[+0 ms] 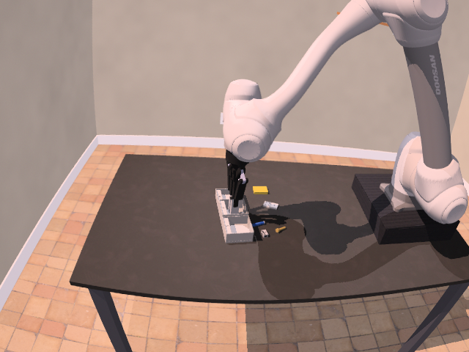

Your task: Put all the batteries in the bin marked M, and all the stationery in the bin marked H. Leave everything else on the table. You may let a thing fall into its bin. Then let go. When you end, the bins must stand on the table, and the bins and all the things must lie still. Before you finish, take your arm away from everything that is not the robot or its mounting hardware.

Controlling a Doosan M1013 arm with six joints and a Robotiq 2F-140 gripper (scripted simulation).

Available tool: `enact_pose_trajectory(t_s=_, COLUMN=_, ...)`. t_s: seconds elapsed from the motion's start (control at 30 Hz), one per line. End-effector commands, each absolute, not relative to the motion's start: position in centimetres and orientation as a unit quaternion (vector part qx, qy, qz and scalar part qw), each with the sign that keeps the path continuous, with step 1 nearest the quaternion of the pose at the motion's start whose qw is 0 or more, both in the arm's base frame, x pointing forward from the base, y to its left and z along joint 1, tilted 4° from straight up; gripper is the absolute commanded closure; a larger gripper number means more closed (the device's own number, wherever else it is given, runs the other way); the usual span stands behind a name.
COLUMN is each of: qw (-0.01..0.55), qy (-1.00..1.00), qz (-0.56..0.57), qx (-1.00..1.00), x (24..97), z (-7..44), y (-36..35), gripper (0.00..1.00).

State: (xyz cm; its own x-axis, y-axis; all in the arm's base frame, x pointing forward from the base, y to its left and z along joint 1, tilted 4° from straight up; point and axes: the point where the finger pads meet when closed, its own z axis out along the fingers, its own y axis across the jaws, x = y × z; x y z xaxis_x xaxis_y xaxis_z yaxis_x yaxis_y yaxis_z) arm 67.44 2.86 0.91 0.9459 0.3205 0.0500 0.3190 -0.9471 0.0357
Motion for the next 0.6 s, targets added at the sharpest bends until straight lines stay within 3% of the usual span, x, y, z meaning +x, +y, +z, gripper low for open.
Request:
enact_pose_trajectory(t_s=0.0, qw=0.014, qy=0.162, qz=0.028, qx=0.986, x=67.4, z=0.9, y=2.9, gripper=0.95)
enact_pose_trajectory(t_s=0.57, qw=0.014, qy=0.162, qz=0.028, qx=0.986, x=67.3, z=2.5, y=2.9, gripper=0.95)
